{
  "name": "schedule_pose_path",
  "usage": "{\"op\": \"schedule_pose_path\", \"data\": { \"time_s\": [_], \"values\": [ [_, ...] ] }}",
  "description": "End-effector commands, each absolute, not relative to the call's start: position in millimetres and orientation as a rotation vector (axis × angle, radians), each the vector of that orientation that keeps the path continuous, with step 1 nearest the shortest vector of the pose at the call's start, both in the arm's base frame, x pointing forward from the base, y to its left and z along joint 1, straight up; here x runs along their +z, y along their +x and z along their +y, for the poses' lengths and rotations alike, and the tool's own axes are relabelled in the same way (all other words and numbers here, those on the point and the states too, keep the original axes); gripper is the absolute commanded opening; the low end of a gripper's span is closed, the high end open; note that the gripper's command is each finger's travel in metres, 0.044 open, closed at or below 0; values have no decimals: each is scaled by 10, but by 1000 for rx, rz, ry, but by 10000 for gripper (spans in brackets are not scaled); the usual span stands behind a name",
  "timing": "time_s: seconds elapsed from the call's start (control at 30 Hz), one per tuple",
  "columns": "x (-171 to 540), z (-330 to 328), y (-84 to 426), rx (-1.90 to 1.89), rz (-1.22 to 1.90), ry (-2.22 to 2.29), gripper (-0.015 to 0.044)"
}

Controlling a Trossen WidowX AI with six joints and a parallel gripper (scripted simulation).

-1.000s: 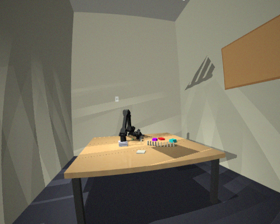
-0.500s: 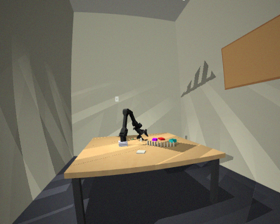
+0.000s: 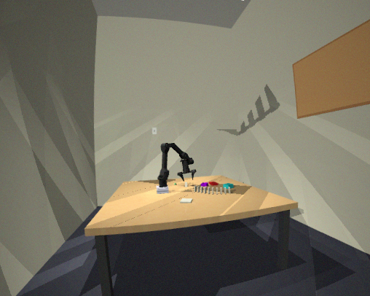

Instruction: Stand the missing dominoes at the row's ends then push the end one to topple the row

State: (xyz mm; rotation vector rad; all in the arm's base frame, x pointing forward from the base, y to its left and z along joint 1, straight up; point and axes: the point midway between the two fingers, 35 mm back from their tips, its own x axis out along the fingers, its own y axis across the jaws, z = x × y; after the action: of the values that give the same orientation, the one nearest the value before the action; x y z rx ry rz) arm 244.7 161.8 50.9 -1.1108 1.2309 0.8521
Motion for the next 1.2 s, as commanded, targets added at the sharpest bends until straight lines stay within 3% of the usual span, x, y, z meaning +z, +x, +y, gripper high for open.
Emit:
{"op": "schedule_pose_path", "data": {
  "time_s": [0.0, 0.27, 0.57, 1.1, 1.17],
  "values": [
    [937, 1519, 2246, 1060, 1276, -1060, 440],
    [923, 1519, 2248, 1061, 1276, -1060, 440],
    [297, 1526, 2255, 1061, 1277, -1060, 440],
    [135, 1524, 2251, 1061, 1277, -1060, 440],
    [135, 1524, 2251, 1061, 1277, -1060, 387]
  ]
}}
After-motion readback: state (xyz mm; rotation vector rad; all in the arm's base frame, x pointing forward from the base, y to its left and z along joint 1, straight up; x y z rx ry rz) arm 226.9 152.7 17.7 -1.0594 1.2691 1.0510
